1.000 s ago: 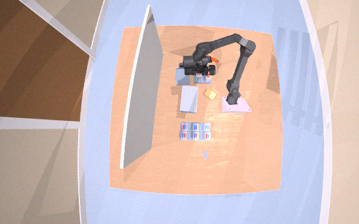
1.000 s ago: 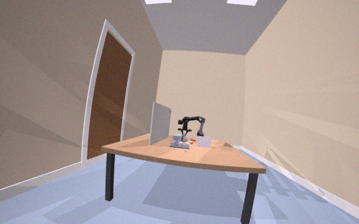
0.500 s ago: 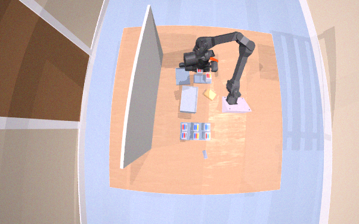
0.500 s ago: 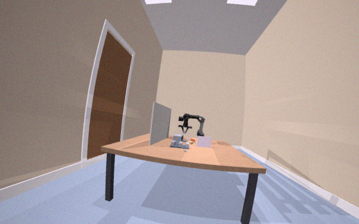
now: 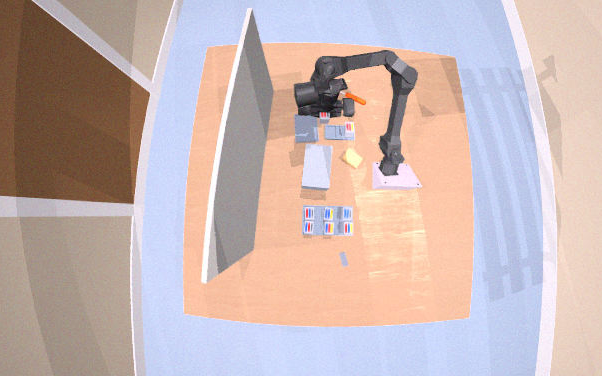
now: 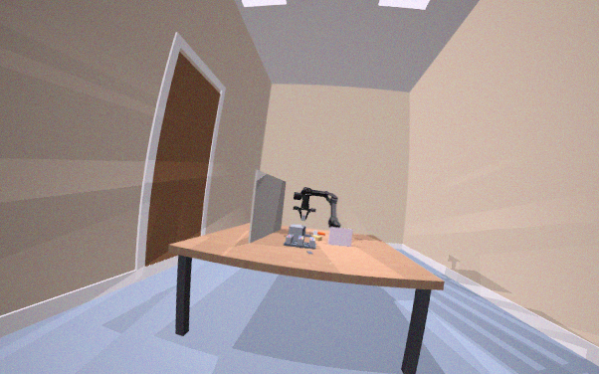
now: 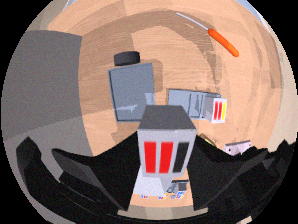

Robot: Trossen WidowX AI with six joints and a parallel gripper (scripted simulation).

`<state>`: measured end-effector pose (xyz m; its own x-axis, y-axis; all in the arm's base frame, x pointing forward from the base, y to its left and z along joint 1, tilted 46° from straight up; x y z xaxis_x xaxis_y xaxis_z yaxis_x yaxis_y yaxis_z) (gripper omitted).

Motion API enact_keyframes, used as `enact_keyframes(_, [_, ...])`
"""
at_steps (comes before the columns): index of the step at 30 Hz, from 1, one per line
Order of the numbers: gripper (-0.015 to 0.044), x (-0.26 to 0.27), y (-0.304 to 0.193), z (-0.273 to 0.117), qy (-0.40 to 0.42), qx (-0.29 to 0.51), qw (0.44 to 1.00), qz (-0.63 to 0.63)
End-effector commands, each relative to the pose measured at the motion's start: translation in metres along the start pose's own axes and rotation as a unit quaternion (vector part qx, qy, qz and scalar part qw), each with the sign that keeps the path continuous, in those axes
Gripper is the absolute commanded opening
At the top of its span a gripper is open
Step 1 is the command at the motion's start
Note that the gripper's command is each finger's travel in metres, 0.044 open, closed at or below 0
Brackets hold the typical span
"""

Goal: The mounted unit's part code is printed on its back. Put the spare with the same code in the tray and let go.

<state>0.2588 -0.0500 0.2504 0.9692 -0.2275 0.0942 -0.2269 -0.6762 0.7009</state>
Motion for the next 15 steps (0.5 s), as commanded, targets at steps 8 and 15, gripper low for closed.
enact_keyframes(8, [0.0000,0.044,0.000,0.002,-0.005,-0.003,1.000,-0.006])
enact_keyframes(15, [0.0000,0.066,0.000,0.006,-0.007,-0.004,1.000,-0.007])
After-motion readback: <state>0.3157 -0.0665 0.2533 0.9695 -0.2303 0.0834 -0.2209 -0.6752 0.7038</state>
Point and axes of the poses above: the point midway between the two fingers, 35 mm back from their tips, its own z axis out along the fingers, its own x axis across the jaws, y = z × x, the point moved 6 cm from there along -z, back along the fingers, and after that the axes turned 7 degrees about z, right-handed, at the moved point
